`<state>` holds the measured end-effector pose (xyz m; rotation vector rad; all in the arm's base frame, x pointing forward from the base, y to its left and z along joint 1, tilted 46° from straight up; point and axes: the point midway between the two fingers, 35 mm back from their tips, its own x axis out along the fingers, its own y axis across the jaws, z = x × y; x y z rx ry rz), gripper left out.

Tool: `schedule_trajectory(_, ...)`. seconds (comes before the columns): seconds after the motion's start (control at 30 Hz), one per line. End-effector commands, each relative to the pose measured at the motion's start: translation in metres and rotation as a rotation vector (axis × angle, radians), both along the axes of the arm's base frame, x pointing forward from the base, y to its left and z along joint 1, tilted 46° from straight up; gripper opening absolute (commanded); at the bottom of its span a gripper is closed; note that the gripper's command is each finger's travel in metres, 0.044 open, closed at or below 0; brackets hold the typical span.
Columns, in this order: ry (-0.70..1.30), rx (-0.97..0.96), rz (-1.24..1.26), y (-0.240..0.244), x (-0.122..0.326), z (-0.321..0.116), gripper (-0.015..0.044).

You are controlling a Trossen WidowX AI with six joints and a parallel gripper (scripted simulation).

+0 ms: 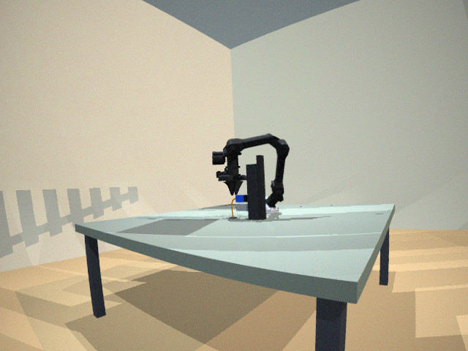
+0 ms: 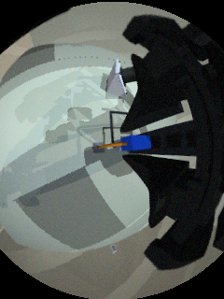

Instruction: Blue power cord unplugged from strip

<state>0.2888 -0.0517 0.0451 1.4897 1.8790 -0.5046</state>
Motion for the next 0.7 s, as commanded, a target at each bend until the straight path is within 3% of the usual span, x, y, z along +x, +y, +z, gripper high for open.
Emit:
schedule_trajectory(0.0,0.003,0.003,-0.005,0.006,-0.002,0.006,0.0160)
schedule_trajectory(0.67,0.003,0.004,-0.004,0.020,-0.008,0.016,0.0160)
